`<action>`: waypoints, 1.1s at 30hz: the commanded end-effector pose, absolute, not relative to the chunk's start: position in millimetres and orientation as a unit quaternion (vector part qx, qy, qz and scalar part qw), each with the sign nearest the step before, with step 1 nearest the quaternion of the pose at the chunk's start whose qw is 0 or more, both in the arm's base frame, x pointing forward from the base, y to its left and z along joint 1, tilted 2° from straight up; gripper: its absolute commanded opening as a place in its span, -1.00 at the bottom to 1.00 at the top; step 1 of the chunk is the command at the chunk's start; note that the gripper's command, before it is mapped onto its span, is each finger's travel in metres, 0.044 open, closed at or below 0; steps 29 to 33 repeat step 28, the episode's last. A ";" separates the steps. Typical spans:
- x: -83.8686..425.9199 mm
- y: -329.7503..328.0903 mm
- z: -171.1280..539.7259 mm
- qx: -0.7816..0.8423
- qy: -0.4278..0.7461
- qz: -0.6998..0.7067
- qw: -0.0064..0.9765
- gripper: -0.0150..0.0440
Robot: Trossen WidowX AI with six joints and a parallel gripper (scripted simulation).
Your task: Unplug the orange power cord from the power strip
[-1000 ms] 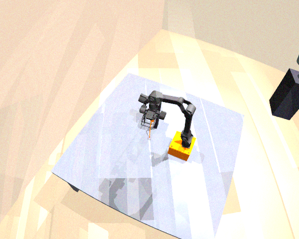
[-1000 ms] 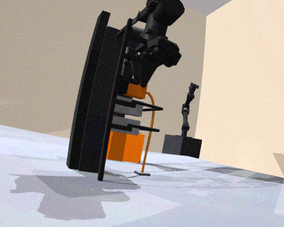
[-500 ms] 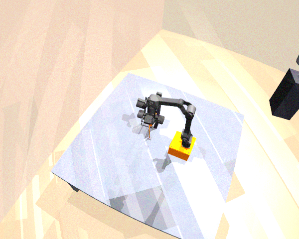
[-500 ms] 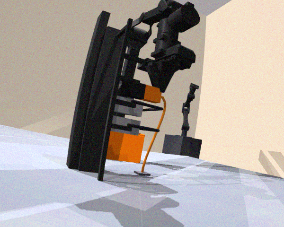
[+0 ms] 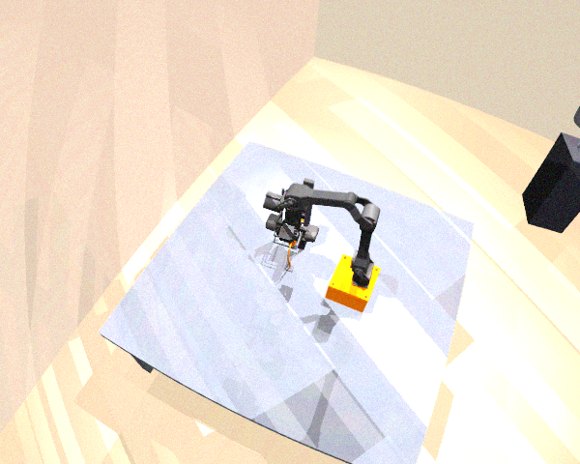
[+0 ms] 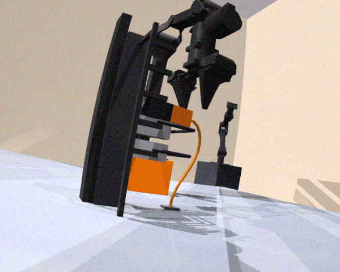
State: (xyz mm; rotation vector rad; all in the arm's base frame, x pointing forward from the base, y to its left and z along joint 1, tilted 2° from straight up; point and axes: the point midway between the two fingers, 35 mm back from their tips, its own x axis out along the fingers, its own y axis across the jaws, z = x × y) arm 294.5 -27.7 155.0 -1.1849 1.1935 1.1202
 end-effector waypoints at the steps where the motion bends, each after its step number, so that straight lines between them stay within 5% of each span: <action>1: 296.5 -2.0 160.2 -0.497 0.499 0.471 0.531 1.00; 33: 296.2 22.8 165.3 -0.496 0.498 0.472 0.532 1.00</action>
